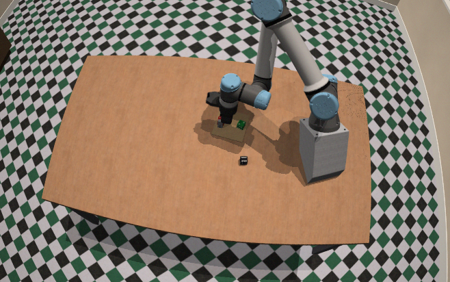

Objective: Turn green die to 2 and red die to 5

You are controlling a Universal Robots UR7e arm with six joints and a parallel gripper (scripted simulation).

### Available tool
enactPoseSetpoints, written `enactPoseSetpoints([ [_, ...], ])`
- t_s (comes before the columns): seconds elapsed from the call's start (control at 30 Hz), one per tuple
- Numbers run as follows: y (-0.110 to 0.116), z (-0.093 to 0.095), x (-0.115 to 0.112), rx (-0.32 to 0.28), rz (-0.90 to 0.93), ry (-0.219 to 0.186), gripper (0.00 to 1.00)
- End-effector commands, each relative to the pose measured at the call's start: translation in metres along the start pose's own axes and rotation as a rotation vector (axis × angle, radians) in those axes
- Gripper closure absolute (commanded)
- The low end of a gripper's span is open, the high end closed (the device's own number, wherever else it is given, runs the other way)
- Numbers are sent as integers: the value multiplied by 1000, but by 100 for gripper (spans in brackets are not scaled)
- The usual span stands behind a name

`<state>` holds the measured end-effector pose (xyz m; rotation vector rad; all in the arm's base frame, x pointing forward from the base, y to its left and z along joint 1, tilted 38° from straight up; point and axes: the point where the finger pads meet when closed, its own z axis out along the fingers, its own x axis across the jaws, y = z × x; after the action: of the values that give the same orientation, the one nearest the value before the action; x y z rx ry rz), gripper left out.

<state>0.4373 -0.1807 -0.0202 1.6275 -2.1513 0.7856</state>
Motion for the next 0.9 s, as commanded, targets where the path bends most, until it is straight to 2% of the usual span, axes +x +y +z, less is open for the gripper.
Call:
enactPoseSetpoints([
  [0.0, 0, -2, 0, 1, 0, 0, 13],
  [0.2, 0, -15, 0, 1, 0, 0, 13],
  [0.43, 0, -44, 0, 1, 0, 0, 13],
  [0.5, 0, -44, 0, 1, 0, 0, 13],
  [0.7, 0, -70, 0, 1, 0, 0, 13],
  [0.87, 0, -85, 0, 1, 0, 0, 13],
])
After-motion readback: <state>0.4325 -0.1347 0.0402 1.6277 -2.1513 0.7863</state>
